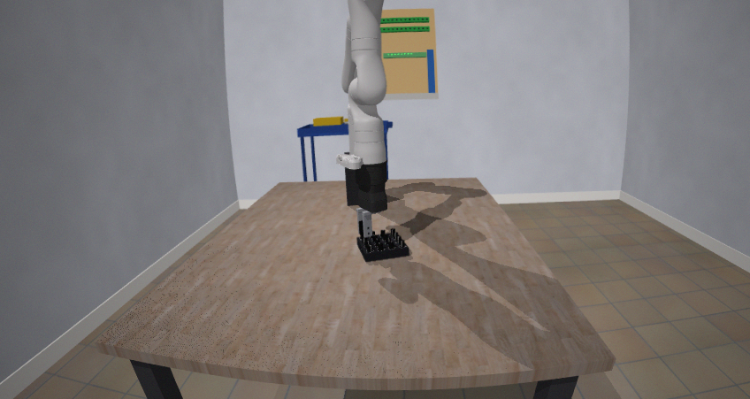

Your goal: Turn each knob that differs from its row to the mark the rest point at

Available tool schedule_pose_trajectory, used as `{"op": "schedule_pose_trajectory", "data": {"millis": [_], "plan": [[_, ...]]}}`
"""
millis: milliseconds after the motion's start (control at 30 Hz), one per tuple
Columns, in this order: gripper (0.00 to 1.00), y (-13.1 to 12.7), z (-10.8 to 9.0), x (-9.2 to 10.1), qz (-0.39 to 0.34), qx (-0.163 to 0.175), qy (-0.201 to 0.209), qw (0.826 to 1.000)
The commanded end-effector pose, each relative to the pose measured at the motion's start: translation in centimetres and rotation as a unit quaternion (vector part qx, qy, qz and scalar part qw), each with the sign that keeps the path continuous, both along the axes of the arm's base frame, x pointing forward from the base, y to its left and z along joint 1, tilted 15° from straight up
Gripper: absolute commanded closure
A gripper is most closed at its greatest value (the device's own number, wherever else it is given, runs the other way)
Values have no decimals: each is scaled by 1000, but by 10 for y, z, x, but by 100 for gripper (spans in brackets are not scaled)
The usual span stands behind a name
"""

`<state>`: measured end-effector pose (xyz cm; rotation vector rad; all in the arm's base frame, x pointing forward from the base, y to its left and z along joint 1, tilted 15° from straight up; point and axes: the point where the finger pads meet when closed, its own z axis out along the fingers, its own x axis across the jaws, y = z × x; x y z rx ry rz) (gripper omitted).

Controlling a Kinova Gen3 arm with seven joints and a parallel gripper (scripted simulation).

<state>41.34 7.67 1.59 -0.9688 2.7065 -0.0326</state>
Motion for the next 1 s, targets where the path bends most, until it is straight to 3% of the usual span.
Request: {"op": "schedule_pose_trajectory", "data": {"millis": [0,967], "plan": [[54,-1,-1,-2,2,-2,1,1000],[54,-1,-1,-2,2,-2,1,1000]]}}
